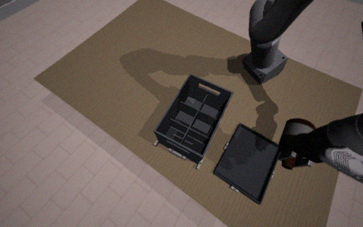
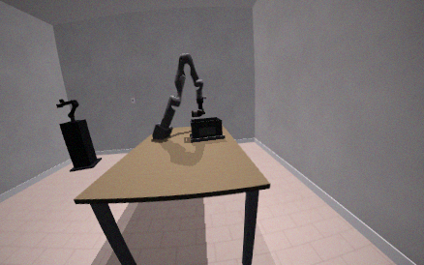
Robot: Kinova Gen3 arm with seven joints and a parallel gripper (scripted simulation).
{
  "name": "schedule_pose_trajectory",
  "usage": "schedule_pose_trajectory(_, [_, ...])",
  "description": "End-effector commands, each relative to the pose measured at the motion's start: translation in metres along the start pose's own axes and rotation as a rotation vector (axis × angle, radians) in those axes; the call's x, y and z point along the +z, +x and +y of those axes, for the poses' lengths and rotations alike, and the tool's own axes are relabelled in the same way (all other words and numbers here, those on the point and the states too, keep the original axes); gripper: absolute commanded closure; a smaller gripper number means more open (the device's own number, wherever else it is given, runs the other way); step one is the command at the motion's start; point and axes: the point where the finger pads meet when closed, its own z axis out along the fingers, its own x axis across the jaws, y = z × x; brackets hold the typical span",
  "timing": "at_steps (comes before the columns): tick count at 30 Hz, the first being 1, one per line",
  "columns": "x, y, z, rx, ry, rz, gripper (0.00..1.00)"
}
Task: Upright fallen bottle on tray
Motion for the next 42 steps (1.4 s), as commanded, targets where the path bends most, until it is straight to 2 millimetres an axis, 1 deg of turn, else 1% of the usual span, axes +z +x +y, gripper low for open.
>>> schedule_pose_trajectory(1, [-0.0005, -0.001, 0.0, 0.013, 0.004, 0.002, 1.0])
schedule_pose_trajectory(42, [-0.0005, -0.0011, 0.0, 0.028, 0.005, 0.002, 1.0])
